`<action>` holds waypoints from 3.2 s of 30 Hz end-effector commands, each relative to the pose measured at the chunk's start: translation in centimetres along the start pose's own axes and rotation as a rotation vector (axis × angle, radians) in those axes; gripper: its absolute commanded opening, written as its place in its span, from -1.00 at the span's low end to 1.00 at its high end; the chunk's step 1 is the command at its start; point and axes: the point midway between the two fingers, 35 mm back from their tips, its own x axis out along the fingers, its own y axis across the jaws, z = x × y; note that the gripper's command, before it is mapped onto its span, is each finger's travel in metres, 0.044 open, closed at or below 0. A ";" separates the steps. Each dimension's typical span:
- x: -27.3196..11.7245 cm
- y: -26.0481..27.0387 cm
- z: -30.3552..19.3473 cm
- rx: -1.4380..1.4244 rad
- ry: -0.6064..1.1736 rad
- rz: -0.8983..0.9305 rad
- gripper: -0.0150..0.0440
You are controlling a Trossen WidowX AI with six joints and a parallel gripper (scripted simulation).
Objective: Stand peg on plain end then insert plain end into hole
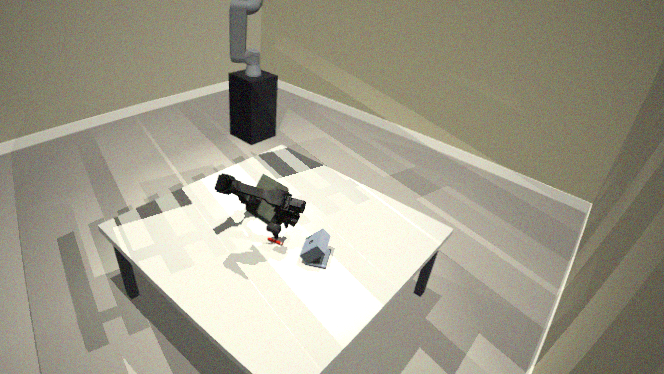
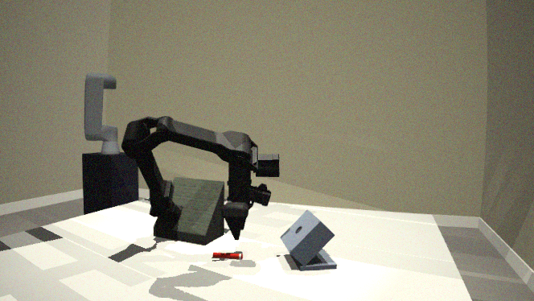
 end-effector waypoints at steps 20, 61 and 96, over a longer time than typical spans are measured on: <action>3.8 0.0 -0.1 -0.010 0.007 -0.004 1.00; 6.3 -0.1 -0.4 -0.007 0.009 -0.010 -0.19; 4.9 -0.1 -1.2 -0.005 -0.200 -0.006 -0.33</action>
